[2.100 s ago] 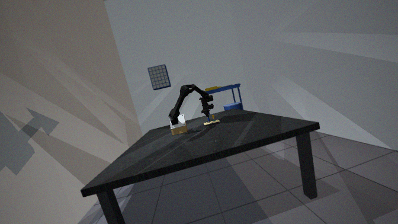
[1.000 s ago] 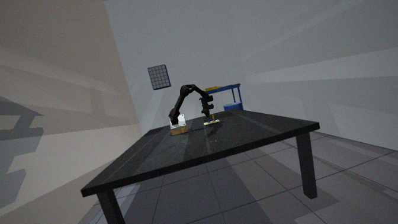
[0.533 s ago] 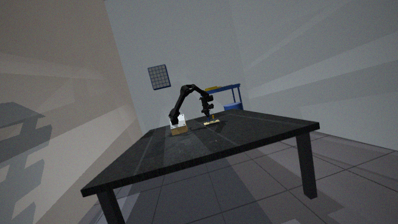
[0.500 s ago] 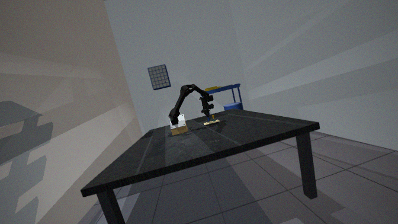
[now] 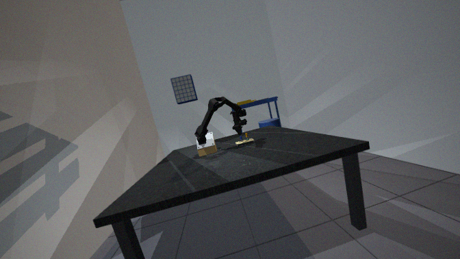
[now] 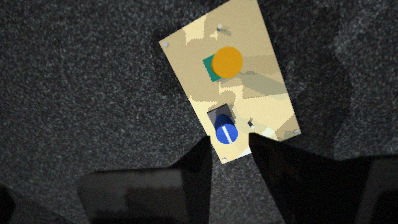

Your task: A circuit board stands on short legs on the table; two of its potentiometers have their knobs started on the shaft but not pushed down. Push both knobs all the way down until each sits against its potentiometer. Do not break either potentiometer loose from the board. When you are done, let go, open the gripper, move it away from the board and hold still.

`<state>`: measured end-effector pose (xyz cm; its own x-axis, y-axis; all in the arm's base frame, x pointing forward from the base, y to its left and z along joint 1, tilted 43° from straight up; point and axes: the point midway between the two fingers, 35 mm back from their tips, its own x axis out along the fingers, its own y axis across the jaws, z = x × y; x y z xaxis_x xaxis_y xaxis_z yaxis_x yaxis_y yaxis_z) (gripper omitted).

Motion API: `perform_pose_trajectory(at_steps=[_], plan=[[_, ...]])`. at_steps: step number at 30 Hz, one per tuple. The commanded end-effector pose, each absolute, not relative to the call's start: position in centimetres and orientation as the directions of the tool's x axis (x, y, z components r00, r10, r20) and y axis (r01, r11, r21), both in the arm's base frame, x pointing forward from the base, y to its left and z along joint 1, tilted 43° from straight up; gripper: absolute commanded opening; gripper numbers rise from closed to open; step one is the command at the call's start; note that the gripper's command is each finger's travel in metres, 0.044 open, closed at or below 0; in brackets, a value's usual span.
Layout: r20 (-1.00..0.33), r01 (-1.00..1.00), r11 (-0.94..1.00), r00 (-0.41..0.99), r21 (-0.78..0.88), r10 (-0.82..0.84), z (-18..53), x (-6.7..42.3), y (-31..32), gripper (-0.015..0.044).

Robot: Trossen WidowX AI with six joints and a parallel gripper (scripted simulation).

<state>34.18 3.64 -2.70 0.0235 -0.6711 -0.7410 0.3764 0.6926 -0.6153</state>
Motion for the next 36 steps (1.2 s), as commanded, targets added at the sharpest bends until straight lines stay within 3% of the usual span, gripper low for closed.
perform_pose_trajectory(at_steps=[1, 8, 36], plan=[[-0.741, 0.375, 0.693, 0.024, -0.616, -0.671, -2.6, 34.3, 3.7, 0.0184], [-0.744, 0.380, 0.695, 0.026, -0.610, -0.668, 1.7, 38.4, 5.4, 0.0000], [-0.744, 0.382, 0.695, 0.027, -0.610, -0.668, 0.4, 39.3, 3.6, 0.0000]])
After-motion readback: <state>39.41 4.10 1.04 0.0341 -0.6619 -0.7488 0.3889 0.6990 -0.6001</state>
